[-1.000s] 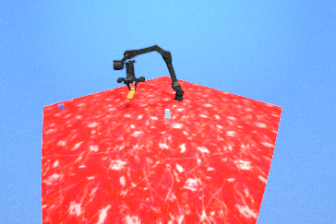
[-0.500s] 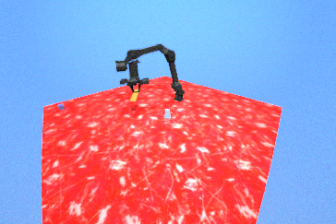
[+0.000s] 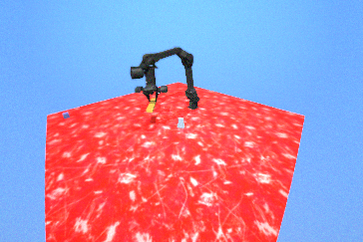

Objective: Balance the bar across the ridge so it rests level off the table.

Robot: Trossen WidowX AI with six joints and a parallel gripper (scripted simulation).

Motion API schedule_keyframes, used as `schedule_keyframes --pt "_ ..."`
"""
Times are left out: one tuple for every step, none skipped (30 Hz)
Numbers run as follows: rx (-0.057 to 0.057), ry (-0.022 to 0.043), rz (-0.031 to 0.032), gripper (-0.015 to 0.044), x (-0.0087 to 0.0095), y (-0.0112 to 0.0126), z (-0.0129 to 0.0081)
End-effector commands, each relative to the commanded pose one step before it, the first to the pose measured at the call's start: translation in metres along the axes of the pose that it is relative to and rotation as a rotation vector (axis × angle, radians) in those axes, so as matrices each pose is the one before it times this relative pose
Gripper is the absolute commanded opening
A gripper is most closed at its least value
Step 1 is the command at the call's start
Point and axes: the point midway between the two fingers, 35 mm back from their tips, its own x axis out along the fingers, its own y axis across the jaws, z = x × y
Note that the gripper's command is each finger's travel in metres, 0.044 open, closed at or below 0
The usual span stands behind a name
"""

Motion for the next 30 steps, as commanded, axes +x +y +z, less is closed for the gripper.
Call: schedule_keyframes --pt "0.0104 0.00048 0.00019 0.0000 0.00035 0.01442 0.00985" --pt "0.0020 -0.00025 0.00034 0.0000 -0.00002 0.00326 0.00218" --pt "0.0020 -0.00025 0.00035 0.0000 -0.00002 0.00336 0.00217" --pt "0.0020 -0.00024 0.00035 0.0000 -0.00001 0.00338 0.00211" --pt "0.0020 -0.00023 0.00035 0.0000 0.00000 0.00340 0.00205" --pt "0.0020 -0.00023 0.00035 0.0000 0.00001 0.00342 0.00199" --pt "0.0020 -0.00022 0.00036 0.0000 0.00001 0.00344 0.00192" --pt "0.0021 -0.00022 0.00037 0.0000 0.00002 0.00355 0.00191" --pt "0.0021 -0.00021 0.00037 0.0000 0.00003 0.00357 0.00185" --pt "0.0021 -0.00021 0.00037 0.0000 0.00004 0.00359 0.00178" --pt "0.0021 -0.00020 0.00038 0.0000 0.00005 0.00360 0.00171" --pt "0.0021 -0.00019 0.00038 0.0000 0.00005 0.00361 0.00165" --pt "0.0021 -0.00019 0.00038 0.0000 0.00006 0.00363 0.00159" --pt "0.0021 -0.00018 0.00038 0.0000 0.00007 0.00365 0.00152" --pt "0.0021 -0.00017 0.00038 0.0000 0.00008 0.00366 0.00145" --pt "0.0021 -0.00017 0.00038 0.0000 0.00009 0.00366 0.00139" --pt "0.0021 -0.00016 0.00039 0.0000 0.00010 0.00367 0.00132" --pt "0.0022 -0.00016 0.00040 0.0000 0.00011 0.00381 0.00130" --pt "0.0022 -0.00015 0.00040 0.0000 0.00012 0.00383 0.00123" --pt "0.0022 -0.00015 0.00040 0.0000 0.00012 0.00383 0.00116" --pt "0.0022 -0.00014 0.00040 0.0000 0.00013 0.00383 0.00109" --pt "0.0022 -0.00013 0.00041 0.0000 0.00014 0.00383 0.00102" --pt "0.0022 -0.00012 0.00041 0.0000 0.00015 0.00385 0.00095" --pt "0.0022 -0.00012 0.00041 0.0000 0.00016 0.00385 0.00088" --pt "0.0022 -0.00011 0.00041 0.0000 0.00017 0.00385 0.00081" --pt "0.0022 -0.00010 0.00041 0.0000 0.00018 0.00384 0.00074" --pt "0.0022 -0.00009 0.00041 0.0000 0.00019 0.00384 0.00067" --pt "0.0022 -0.00009 0.00041 0.0000 0.00019 0.00384 0.00060" --pt "0.0022 -0.00008 0.00041 0.0000 0.00020 0.00385 0.00054" --pt "0.0022 -0.00007 0.00041 0.0000 0.00021 0.00384 0.00047"
